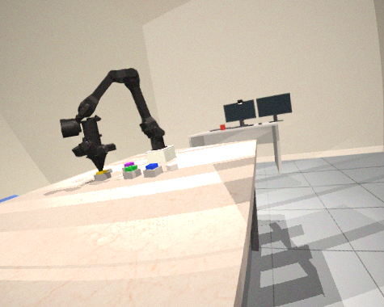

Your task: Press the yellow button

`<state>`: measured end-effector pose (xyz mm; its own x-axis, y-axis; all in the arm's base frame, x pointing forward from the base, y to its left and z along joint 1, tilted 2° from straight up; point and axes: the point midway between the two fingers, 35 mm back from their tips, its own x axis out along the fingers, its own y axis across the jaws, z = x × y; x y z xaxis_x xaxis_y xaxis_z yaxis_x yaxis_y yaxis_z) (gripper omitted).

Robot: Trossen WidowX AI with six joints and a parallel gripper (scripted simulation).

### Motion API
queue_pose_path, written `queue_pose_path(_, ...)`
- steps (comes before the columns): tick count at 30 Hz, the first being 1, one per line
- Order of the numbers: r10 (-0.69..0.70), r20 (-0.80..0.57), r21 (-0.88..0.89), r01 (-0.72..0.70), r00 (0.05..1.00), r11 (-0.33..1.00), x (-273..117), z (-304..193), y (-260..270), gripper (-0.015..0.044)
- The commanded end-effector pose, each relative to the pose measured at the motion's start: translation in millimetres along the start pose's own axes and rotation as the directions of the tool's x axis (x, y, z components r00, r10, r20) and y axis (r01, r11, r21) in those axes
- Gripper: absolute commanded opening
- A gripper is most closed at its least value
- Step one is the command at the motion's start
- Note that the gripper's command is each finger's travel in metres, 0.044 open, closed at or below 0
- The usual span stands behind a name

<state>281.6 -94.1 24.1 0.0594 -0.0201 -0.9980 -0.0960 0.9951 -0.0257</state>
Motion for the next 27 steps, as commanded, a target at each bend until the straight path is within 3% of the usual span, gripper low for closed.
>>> queue_pose_path(1,-0.002,-0.004,-0.003,0.002,1.000,1.000,3.3,-1.2,-0.1,0.0020)
queue_pose_path(18,-0.002,-0.004,-0.003,0.002,1.000,1.000,3.3,-1.2,-0.1,0.0020)
queue_pose_path(22,-0.001,-0.004,-0.003,0.001,1.000,1.000,-26.8,-0.7,-0.2,0.0020)
queue_pose_path(26,-0.002,-0.004,-0.003,0.002,1.000,1.000,-29.4,-0.9,-0.2,0.0020)
queue_pose_path(27,-0.001,-0.004,-0.003,0.001,1.000,1.000,-29.8,0.3,1.9,0.0046)
